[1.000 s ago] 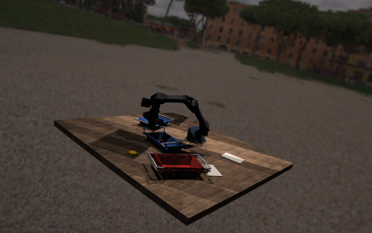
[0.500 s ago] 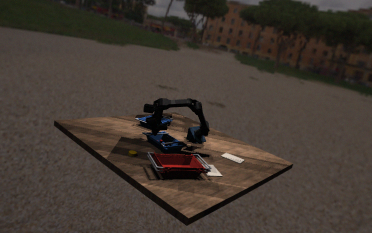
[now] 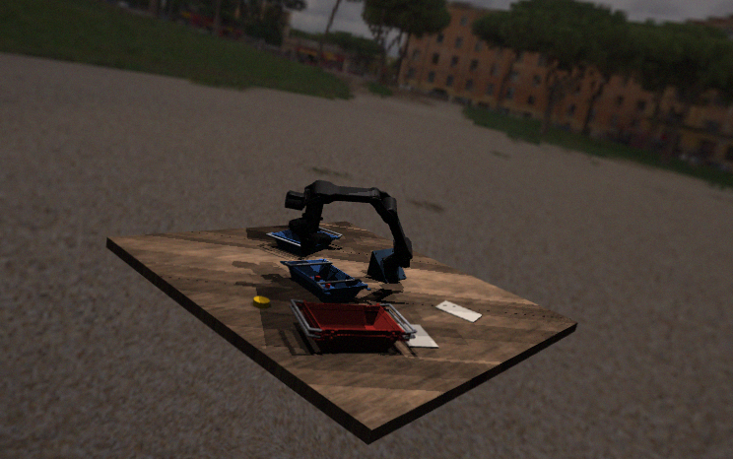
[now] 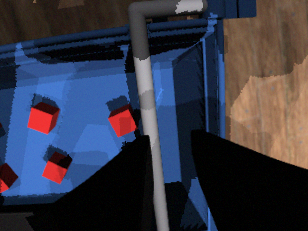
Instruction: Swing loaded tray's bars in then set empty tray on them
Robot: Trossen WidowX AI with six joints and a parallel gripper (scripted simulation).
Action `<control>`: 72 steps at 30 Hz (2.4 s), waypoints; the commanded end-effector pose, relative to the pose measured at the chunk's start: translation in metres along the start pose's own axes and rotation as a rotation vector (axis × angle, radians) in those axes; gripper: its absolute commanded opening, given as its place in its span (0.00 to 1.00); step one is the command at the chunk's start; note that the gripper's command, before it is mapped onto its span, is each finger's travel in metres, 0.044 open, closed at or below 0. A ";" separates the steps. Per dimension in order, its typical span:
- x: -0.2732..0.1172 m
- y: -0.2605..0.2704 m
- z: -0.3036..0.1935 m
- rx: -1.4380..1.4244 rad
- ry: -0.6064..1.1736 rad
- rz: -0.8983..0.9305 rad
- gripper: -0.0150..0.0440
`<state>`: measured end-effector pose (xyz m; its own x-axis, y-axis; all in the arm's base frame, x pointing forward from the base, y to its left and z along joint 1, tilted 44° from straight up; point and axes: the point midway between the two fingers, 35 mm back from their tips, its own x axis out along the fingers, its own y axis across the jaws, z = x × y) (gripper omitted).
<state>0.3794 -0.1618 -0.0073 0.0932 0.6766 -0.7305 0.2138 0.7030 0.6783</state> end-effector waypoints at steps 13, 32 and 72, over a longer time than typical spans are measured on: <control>0.004 0.002 -0.001 0.001 0.010 0.003 0.40; 0.002 0.001 0.000 -0.002 0.005 0.001 0.25; 0.002 0.001 0.000 -0.002 0.005 0.001 0.25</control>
<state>0.3798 -0.1596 -0.0083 0.0884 0.6781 -0.7296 0.2116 0.7030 0.6790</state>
